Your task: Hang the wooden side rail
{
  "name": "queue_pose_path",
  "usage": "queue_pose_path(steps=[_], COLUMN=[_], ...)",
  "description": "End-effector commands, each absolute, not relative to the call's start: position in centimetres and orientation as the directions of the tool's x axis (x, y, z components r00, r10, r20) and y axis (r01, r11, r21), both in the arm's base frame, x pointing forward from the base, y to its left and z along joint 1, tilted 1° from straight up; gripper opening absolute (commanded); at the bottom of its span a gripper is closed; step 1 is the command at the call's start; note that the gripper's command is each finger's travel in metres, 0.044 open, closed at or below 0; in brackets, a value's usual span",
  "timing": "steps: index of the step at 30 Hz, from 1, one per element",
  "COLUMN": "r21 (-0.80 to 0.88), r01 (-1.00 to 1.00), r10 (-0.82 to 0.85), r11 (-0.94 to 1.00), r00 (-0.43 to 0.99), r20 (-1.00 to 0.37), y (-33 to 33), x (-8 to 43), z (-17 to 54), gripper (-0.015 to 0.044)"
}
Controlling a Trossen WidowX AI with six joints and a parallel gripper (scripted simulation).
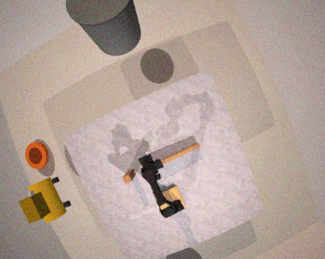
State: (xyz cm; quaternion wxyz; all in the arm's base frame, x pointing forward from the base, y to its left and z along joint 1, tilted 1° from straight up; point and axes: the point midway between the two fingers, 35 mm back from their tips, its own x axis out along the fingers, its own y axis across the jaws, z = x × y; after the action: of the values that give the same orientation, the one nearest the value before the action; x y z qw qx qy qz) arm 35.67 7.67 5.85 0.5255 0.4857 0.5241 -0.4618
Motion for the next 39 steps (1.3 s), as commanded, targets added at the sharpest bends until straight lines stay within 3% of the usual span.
queue_pose_path(steps=[1,39], r21=[0.051,0.051], r01=[0.993,0.993], r10=[0.026,0.026], r11=[0.107,0.107], r00=[0.048,0.048], r20=[-0.999,-0.999], y=[7.69,7.67], x=[35.97,35.95], z=[6.74,7.37], gripper=[0.0000,0.0000])
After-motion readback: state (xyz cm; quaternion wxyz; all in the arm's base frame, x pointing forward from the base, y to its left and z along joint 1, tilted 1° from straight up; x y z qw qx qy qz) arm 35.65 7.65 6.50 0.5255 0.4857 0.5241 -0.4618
